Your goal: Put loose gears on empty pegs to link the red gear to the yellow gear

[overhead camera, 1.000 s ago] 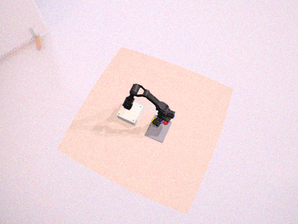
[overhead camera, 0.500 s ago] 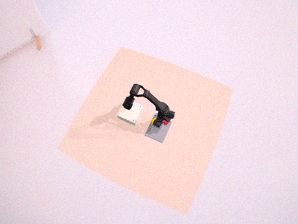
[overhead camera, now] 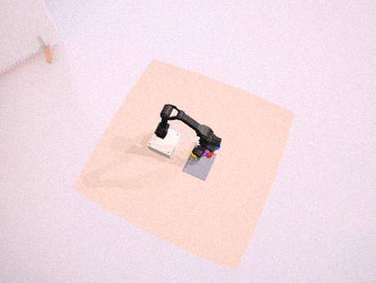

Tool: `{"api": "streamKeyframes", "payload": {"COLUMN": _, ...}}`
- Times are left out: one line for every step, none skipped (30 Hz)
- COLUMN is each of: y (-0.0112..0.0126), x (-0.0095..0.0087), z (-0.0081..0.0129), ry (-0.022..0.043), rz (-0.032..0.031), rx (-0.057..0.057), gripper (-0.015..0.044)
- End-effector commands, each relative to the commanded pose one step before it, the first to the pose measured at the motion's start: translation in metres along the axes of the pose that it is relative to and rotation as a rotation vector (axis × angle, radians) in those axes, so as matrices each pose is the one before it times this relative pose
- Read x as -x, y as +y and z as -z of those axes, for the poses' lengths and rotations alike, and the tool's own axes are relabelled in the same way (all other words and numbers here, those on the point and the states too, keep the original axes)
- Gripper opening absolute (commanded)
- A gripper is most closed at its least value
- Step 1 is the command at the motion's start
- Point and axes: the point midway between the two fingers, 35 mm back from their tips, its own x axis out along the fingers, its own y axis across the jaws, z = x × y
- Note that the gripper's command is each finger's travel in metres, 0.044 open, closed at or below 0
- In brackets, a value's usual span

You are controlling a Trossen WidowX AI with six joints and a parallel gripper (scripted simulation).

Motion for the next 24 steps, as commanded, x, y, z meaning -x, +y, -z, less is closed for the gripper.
{"api": "streamKeyframes", "payload": {"y": -0.00034, "x": 0.00808, "z": 0.0012, "ry": 0.00631, "rz": 0.00194, "rx": 0.0023, "gripper": 0.0193}}
{"api": "streamKeyframes", "payload": {"y": -0.00026, "x": 0.0141, "z": 0.00087, "ry": 0.00002, "rz": -0.00001, "rx": 0.0, "gripper": 0.0219}}
{"api": "streamKeyframes", "payload": {"y": -0.00047, "x": 0.0142, "z": 0.00158, "ry": 0.00008, "rz": 0.0, "rx": 0.0, "gripper": 0.0245}}
{"api": "streamKeyframes", "payload": {"y": -0.00039, "x": 0.00855, "z": 0.0013, "ry": 0.00007, "rz": 0.00001, "rx": 0.0, "gripper": 0.0271}}
{"api": "streamKeyframes", "payload": {"y": -0.00015, "x": 0.00285, "z": 0.00049, "ry": 0.00003, "rz": 0.0, "rx": 0.0, "gripper": 0.0298}}
{"api": "streamKeyframes", "payload": {"y": 0.0, "x": 0.0, "z": 0.0, "ry": 0.0, "rz": 0.0, "rx": 0.0, "gripper": 0.0324}}
{"api": "streamKeyframes", "payload": {"y": 0.0, "x": 0.0, "z": 0.0, "ry": 0.0, "rz": 0.0, "rx": 0.0, "gripper": 0.035}}
{"api": "streamKeyframes", "payload": {"y": 0.0, "x": 0.0, "z": 0.0, "ry": 0.0, "rz": 0.0, "rx": 0.0, "gripper": 0.0376}}
{"api": "streamKeyframes", "payload": {"y": 0.0, "x": 0.0, "z": 0.0, "ry": 0.0, "rz": 0.0, "rx": 0.0, "gripper": 0.0403}}
{"api": "streamKeyframes", "payload": {"y": 0.0, "x": 0.0, "z": 0.0, "ry": 0.0, "rz": 0.0, "rx": 0.0, "gripper": 0.0429}}
{"api": "streamKeyframes", "payload": {"y": 0.0, "x": 0.0, "z": 0.0, "ry": 0.0, "rz": 0.0, "rx": 0.0, "gripper": 0.044}}
{"api": "streamKeyframes", "payload": {"y": 0.0, "x": 0.0, "z": 0.0, "ry": 0.0, "rz": 0.0, "rx": 0.0, "gripper": 0.044}}
{"api": "streamKeyframes", "payload": {"y": 0.0, "x": 0.0, "z": 0.0, "ry": 0.0, "rz": 0.0, "rx": 0.0, "gripper": 0.044}}
{"api": "streamKeyframes", "payload": {"y": 0.0, "x": 0.0, "z": 0.0, "ry": 0.0, "rz": 0.0, "rx": 0.0, "gripper": 0.044}}
{"api": "streamKeyframes", "payload": {"y": 0.0, "x": 0.0, "z": 0.0, "ry": 0.0, "rz": 0.0, "rx": 0.0, "gripper": 0.044}}
{"api": "streamKeyframes", "payload": {"y": 0.0, "x": 0.0, "z": 0.0, "ry": 0.0, "rz": 0.0, "rx": 0.0, "gripper": 0.044}}
{"api": "streamKeyframes", "payload": {"y": 0.0, "x": 0.0, "z": 0.0, "ry": 0.0, "rz": 0.0, "rx": 0.0, "gripper": 0.044}}
{"api": "streamKeyframes", "payload": {"y": 0.0, "x": 0.0, "z": 0.0, "ry": 0.0, "rz": 0.0, "rx": 0.0, "gripper": 0.044}}
{"api": "streamKeyframes", "payload": {"y": 0.0, "x": 0.0, "z": 0.0, "ry": 0.0, "rz": 0.0, "rx": 0.0, "gripper": 0.044}}
{"api": "streamKeyframes", "payload": {"y": 0.0, "x": 0.0, "z": 0.0, "ry": 0.0, "rz": 0.0, "rx": 0.0, "gripper": 0.044}}
{"api": "streamKeyframes", "payload": {"y": 0.0, "x": 0.0, "z": 0.0, "ry": 0.0, "rz": 0.0, "rx": 0.0, "gripper": 0.044}}
{"api": "streamKeyframes", "payload": {"y": 0.0, "x": 0.0, "z": 0.0, "ry": 0.0, "rz": 0.0, "rx": 0.0, "gripper": 0.044}}
{"api": "streamKeyframes", "payload": {"y": 0.0, "x": 0.0, "z": 0.0, "ry": 0.0, "rz": 0.0, "rx": 0.0, "gripper": 0.044}}
{"api": "streamKeyframes", "payload": {"y": 0.0, "x": 0.0, "z": 0.0, "ry": 0.0, "rz": 0.0, "rx": 0.0, "gripper": 0.044}}
